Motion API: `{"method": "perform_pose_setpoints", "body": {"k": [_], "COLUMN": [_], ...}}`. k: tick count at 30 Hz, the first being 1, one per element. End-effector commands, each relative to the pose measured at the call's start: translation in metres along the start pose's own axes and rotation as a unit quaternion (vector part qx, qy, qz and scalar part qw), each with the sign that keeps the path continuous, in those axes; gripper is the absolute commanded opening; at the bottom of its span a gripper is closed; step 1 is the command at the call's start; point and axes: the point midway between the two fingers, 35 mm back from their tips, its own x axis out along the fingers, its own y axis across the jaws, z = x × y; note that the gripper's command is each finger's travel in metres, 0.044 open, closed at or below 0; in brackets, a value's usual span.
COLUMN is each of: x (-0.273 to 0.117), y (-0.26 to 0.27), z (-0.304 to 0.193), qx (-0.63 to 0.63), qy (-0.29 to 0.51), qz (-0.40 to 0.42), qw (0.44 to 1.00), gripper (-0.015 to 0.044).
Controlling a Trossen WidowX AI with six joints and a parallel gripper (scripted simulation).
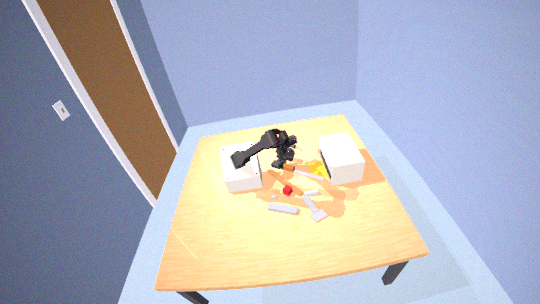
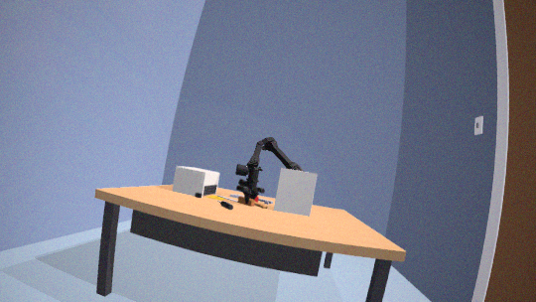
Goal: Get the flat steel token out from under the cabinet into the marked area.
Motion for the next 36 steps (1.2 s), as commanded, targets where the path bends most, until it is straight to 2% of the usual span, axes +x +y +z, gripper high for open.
{"method": "perform_pose_setpoints", "body": {"k": [1, 36], "x": [-0.001, -0.001], "y": [-0.004, -0.035], "z": [0.004, 0.031], "qx": [0.001, 0.0], "qy": [-0.002, -0.003], "qz": [0.001, 0.0], "qw": [1.0, 1.0], "gripper": [0.0, 0.0]}}
